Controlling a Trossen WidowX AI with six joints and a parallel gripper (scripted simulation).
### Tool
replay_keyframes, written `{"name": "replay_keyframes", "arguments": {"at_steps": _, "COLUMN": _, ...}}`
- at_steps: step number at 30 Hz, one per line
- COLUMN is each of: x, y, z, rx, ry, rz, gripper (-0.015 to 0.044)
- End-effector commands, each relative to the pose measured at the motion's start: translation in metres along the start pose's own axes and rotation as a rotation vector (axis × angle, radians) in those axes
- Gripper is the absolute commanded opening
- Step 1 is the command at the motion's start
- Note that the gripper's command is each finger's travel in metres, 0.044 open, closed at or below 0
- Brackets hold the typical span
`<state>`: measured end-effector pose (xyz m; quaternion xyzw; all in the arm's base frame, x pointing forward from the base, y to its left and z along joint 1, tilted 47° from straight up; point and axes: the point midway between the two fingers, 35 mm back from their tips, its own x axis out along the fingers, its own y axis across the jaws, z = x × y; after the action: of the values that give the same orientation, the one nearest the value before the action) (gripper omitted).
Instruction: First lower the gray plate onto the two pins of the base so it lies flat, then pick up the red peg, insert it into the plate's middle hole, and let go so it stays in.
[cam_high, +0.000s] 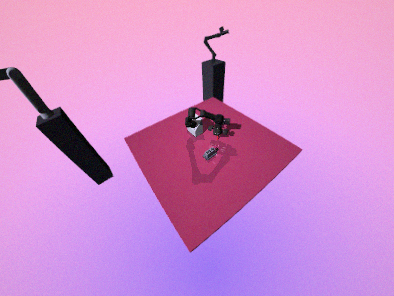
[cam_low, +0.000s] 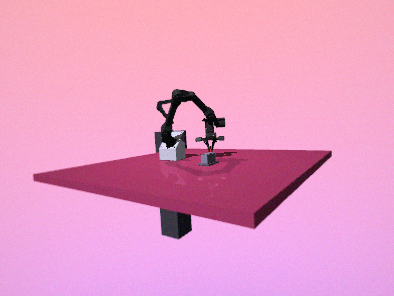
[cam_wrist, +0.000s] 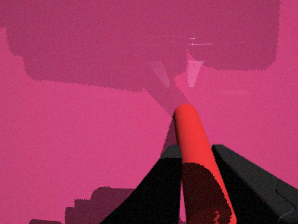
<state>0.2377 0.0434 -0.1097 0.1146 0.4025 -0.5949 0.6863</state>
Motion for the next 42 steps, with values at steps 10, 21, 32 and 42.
{"name": "replay_keyframes", "arguments": {"at_steps": 10, "x": -0.027, "y": 0.005, "z": 0.0, "rx": -0.005, "ry": 0.0, "rz": 0.003, "gripper": 0.0}}
{"name": "replay_keyframes", "arguments": {"at_steps": 21, "x": -0.062, "y": 0.008, "z": -0.001, "rx": -0.005, "ry": 0.001, "rz": 0.004, "gripper": 0.0}}
{"name": "replay_keyframes", "arguments": {"at_steps": 32, "x": -0.073, "y": 0.01, "z": 0.006, "rx": -0.01, "ry": 0.0, "rz": 0.002, "gripper": 0.0}}
{"name": "replay_keyframes", "arguments": {"at_steps": 42, "x": -0.076, "y": 0.018, "z": 0.032, "rx": -0.016, "ry": 0.012, "rz": 0.007, "gripper": 0.0}}
